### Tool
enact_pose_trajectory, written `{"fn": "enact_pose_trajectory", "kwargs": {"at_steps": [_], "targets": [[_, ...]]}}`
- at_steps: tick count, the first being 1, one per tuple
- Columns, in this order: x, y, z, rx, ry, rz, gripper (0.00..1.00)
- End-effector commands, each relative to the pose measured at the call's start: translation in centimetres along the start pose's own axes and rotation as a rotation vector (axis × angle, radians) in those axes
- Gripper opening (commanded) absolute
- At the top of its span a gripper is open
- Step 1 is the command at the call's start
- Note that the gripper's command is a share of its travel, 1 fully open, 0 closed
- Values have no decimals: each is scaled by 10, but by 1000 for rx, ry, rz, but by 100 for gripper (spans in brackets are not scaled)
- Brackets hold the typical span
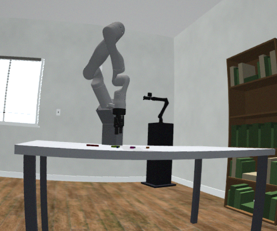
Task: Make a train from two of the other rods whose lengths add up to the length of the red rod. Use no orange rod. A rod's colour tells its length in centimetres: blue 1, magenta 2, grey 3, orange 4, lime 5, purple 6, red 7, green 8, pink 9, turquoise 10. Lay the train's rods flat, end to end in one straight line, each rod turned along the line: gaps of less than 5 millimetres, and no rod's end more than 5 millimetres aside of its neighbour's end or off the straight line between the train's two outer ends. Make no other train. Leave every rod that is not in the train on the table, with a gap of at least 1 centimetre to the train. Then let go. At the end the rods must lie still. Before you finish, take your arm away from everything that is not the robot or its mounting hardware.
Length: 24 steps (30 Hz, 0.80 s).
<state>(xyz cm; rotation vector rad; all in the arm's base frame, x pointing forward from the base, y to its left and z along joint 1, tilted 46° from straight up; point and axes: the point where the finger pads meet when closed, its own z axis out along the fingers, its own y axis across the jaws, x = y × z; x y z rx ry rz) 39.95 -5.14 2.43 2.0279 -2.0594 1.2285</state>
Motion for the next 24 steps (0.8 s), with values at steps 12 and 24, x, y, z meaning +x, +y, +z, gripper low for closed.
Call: {"fn": "enact_pose_trajectory", "kwargs": {"at_steps": [12,24], "targets": [[0,0,0,1,-1,1,100],[-2,-2,0,2,-1,51,100]]}}
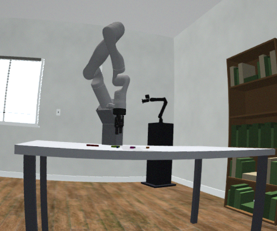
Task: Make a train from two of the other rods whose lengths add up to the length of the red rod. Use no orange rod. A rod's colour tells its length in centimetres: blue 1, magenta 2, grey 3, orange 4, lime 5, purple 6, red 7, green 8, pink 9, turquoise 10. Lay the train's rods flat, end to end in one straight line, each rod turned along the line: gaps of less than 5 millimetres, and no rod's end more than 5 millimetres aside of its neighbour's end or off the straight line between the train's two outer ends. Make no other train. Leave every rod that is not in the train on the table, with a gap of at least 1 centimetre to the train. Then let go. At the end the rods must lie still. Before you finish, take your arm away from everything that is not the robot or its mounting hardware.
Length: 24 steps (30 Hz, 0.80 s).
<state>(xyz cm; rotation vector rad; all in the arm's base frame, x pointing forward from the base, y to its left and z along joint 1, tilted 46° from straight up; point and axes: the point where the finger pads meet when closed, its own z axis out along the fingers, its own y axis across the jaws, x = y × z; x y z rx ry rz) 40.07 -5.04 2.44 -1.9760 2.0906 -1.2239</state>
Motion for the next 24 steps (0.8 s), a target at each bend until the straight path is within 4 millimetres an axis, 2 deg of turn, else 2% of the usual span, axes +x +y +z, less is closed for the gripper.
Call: {"fn": "enact_pose_trajectory", "kwargs": {"at_steps": [1,9,24], "targets": [[-1,-1,0,2,-1,20,100],[-3,-4,0,4,-2,105,100],[-12,-16,1,12,-4,437,100]]}}
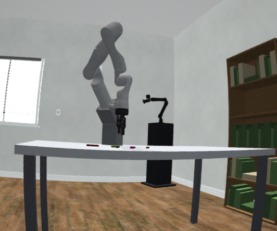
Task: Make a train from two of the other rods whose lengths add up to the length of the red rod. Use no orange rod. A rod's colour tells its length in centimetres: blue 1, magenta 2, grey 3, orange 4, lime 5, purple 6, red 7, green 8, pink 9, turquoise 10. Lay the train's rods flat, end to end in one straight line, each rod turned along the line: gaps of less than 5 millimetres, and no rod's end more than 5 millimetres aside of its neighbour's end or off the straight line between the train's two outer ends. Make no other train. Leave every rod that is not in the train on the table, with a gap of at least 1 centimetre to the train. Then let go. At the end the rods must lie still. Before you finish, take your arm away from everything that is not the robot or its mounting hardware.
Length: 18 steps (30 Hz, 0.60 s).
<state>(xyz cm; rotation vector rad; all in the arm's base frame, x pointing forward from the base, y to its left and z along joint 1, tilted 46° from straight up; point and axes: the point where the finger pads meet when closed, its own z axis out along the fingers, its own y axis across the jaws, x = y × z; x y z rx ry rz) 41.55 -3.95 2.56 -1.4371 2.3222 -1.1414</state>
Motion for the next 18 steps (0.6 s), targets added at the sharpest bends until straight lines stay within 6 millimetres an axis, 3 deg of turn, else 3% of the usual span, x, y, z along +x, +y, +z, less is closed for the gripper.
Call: {"fn": "enact_pose_trajectory", "kwargs": {"at_steps": [1,14,18], "targets": [[-2,-2,0,3,-2,61,100],[-21,-14,1,9,-7,574,100],[-24,-15,1,9,-8,662,100]]}}
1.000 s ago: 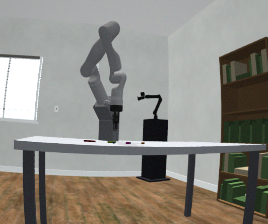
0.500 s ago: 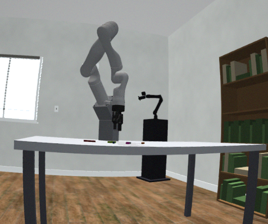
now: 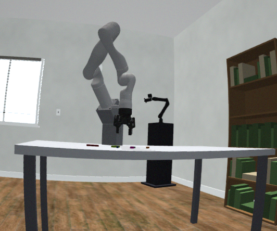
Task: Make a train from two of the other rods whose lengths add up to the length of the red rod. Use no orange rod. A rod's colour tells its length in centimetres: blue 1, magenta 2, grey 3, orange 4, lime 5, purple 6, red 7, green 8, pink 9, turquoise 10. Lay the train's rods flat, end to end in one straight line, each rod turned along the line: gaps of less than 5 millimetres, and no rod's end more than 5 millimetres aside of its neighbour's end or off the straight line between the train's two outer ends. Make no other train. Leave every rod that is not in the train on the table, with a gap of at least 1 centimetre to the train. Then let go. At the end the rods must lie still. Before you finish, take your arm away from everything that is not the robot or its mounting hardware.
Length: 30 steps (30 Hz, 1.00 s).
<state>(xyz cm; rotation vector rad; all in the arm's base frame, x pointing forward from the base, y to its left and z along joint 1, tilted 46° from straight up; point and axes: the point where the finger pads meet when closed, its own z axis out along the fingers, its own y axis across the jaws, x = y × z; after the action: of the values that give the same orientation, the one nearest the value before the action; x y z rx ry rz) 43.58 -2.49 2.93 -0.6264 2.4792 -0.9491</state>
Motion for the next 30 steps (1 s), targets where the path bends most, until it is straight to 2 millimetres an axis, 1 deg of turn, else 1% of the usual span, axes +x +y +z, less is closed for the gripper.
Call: {"fn": "enact_pose_trajectory", "kwargs": {"at_steps": [1,13,15,23,30], "targets": [[-5,-1,0,1,-5,92,100],[-26,0,-2,1,-4,630,100],[-26,0,-2,1,-4,630,100],[-38,1,-3,0,0,962,100],[-47,1,-5,0,5,1211,100]]}}
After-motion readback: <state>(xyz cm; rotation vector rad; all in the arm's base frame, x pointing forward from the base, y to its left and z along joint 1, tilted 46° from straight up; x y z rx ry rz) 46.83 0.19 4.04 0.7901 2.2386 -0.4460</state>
